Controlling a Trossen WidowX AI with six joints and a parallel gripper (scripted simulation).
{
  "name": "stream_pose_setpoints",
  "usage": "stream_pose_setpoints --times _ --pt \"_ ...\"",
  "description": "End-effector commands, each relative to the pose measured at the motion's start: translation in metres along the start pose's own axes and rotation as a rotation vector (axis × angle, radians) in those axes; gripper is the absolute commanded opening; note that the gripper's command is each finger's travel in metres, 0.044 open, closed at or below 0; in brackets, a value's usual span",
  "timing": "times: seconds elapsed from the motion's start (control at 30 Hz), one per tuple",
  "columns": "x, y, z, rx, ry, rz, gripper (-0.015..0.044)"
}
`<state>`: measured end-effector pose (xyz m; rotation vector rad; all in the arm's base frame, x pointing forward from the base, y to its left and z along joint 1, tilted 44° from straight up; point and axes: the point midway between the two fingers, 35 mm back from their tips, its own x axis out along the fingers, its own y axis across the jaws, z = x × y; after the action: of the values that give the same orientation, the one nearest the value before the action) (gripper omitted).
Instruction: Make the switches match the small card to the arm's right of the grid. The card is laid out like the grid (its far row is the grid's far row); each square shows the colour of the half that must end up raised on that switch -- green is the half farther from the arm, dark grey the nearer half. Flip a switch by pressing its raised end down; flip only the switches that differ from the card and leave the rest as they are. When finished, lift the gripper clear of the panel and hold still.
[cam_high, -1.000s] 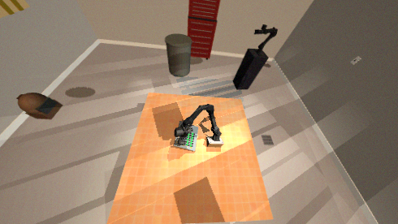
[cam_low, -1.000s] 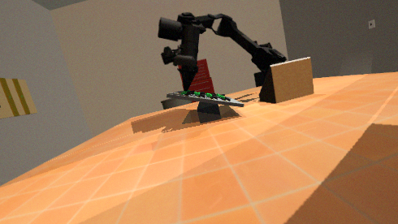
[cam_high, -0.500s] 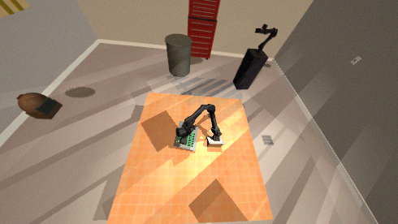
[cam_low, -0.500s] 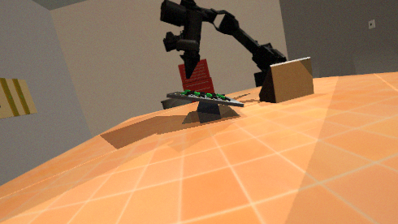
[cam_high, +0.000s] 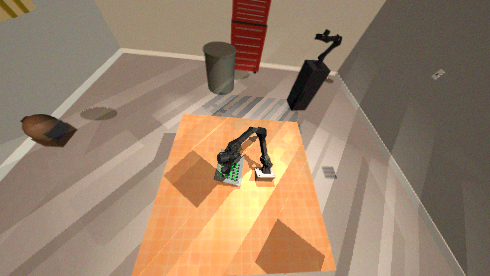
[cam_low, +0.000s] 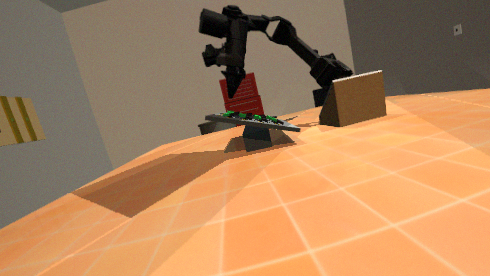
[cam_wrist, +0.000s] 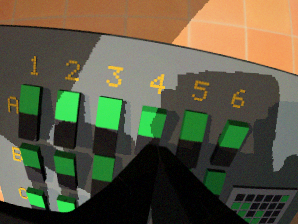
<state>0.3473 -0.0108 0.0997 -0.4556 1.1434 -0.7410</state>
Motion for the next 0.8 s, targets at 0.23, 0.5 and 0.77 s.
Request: stream_pose_setpoints --times 0.23,0.5,0.77 --pt "0.022 0.0 -0.002 -0.01 0.013 -0.004 0.0" --pt "0.032 0.0 -0.002 -0.009 0.013 -0.004 0.0" --pt "0.035 0.0 -0.002 -0.009 0.013 -0.004 0.0"
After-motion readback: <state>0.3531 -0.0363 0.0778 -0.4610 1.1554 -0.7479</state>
